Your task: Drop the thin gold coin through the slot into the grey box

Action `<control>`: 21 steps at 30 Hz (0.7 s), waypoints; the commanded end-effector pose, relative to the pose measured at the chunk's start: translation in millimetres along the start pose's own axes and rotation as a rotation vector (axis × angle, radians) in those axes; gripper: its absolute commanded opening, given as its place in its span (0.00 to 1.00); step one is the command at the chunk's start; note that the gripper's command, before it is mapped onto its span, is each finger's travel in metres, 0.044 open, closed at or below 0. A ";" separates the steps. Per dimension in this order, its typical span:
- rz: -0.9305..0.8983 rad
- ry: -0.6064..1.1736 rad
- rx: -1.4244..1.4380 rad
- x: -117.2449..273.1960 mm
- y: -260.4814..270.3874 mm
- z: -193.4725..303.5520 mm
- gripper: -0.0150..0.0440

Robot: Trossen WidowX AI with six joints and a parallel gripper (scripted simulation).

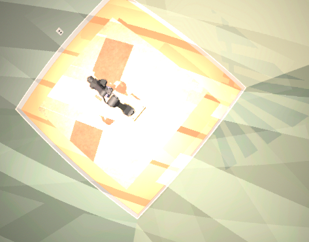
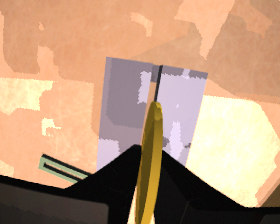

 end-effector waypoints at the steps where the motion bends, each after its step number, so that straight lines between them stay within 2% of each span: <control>1: 0.000 0.000 0.000 0.2 0.1 0.0 0.43; 3: 0.000 0.000 0.000 0.2 0.1 0.0 0.52; 12: 0.000 0.000 0.000 0.2 0.1 0.0 0.53; 21: 0.001 0.000 0.000 20.5 0.1 -0.1 0.93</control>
Point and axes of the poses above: the point midway between the two fingers, 35 mm back from their tips, its own x axis back along the fingers, its own y axis across the jaws, z = x × y, the point moved 1 cm from there along x, back along the fingers, and after that the axes turned 13 degrees about -x, right-handed, at the moved point
